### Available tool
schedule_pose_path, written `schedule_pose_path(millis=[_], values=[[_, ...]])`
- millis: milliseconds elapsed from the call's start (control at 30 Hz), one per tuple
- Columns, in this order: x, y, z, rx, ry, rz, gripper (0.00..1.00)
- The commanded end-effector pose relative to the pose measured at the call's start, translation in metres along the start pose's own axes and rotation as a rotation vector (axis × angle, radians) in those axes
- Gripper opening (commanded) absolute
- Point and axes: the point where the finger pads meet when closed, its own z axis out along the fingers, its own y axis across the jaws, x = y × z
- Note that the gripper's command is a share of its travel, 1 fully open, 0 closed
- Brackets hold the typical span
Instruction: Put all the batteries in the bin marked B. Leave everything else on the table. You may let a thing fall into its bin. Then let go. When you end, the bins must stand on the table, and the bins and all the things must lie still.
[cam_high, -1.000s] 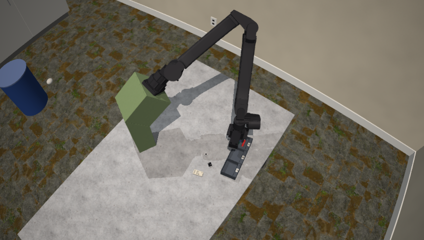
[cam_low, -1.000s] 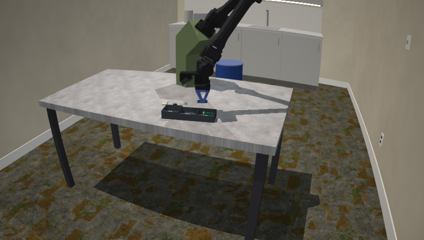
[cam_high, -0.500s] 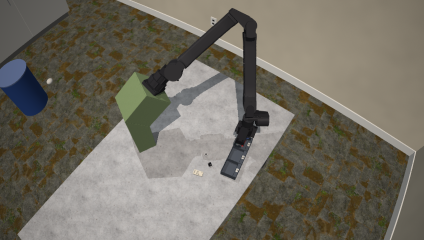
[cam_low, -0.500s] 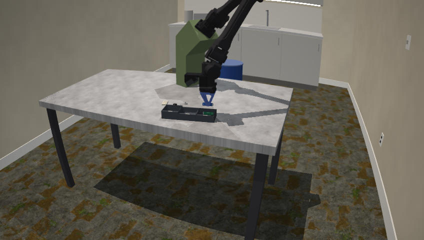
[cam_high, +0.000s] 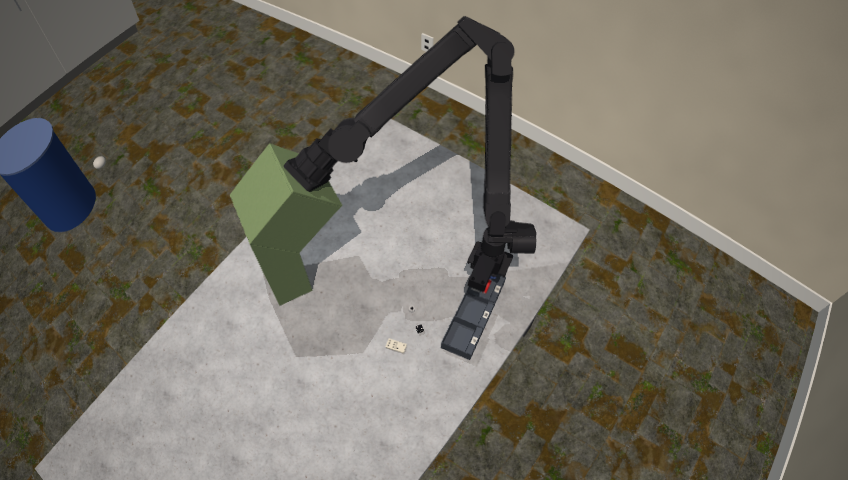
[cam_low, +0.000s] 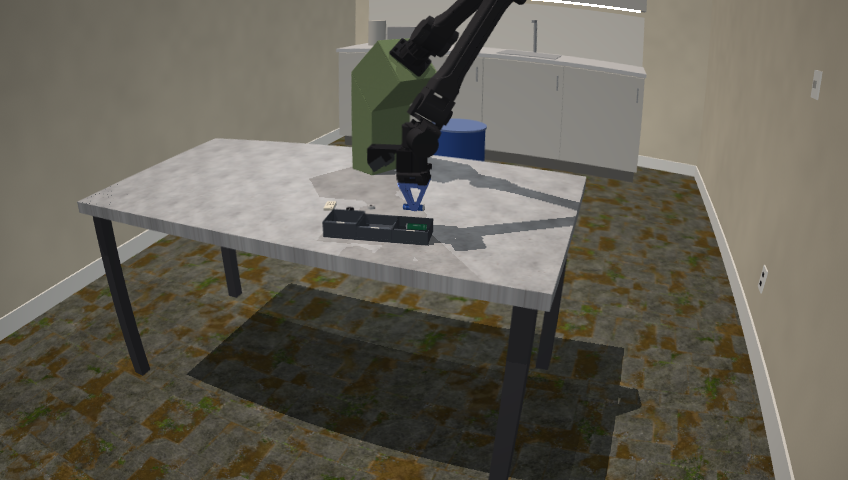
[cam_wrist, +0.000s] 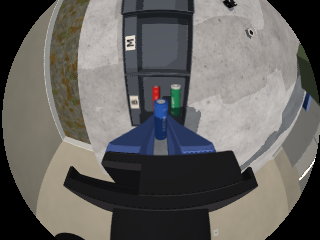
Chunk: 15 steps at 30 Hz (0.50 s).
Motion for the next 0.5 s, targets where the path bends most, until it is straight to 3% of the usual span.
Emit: schedule_pose_path(millis=[0,467], values=[[-0.0156,-0.0053,0.0023,0.005,-0.014,0.012,0.09],[-0.0147,0.0026,0.0028,-0.006,-0.011,0.007,0.09]])
